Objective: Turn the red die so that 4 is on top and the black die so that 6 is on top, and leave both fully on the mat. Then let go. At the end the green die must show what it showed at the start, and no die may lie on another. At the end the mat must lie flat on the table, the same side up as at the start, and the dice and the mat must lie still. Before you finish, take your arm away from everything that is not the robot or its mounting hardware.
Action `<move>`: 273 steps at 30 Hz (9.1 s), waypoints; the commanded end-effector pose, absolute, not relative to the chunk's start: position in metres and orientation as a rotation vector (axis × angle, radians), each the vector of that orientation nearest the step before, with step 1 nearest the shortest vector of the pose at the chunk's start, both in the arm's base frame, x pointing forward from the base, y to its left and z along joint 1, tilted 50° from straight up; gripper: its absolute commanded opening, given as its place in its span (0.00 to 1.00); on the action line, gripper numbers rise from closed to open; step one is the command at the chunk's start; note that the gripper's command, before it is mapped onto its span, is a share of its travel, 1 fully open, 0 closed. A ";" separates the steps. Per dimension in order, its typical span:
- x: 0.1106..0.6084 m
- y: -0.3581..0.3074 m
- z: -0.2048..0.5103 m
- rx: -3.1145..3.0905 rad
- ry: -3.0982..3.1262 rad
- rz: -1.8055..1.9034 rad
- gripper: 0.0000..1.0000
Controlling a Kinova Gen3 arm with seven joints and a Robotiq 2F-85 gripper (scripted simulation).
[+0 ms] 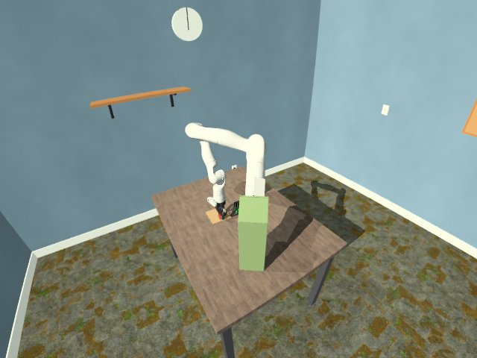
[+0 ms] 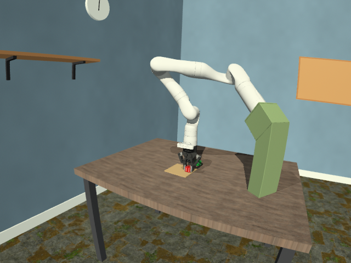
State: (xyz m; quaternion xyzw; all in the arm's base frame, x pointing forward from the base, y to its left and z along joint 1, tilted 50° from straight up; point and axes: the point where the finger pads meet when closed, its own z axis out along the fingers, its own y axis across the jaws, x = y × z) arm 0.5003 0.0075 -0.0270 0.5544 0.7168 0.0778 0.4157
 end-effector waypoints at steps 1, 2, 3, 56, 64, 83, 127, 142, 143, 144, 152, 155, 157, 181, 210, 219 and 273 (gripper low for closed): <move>0.500 0.008 -0.027 1.392 1.801 0.196 0.26; 0.500 0.008 -0.027 1.392 1.801 0.196 0.26; 0.500 0.008 -0.027 1.392 1.801 0.196 0.26; 0.482 0.017 -0.010 1.392 1.801 0.196 0.46; 0.459 0.029 0.012 1.392 1.801 0.196 0.46; 0.439 0.039 0.031 1.392 1.801 0.196 1.00; 0.485 -0.035 0.105 0.707 2.154 -0.134 1.00; 0.484 -0.081 0.136 0.401 2.252 -0.311 1.00; 0.484 -0.081 0.136 0.400 2.252 -0.312 1.00; 0.484 -0.081 0.136 0.400 2.252 -0.312 1.00; 0.484 -0.081 0.136 0.400 2.252 -0.312 0.46; 0.484 -0.081 0.136 0.400 2.252 -0.312 0.46; 0.484 -0.081 0.136 0.400 2.252 -0.312 0.46; 0.484 -0.081 0.136 0.400 2.252 -0.312 0.46; 0.499 -0.088 0.122 0.400 2.252 -0.312 0.46; 0.506 -0.092 0.115 0.400 2.252 -0.312 0.46; 0.520 -0.099 0.102 0.400 2.252 -0.312 0.46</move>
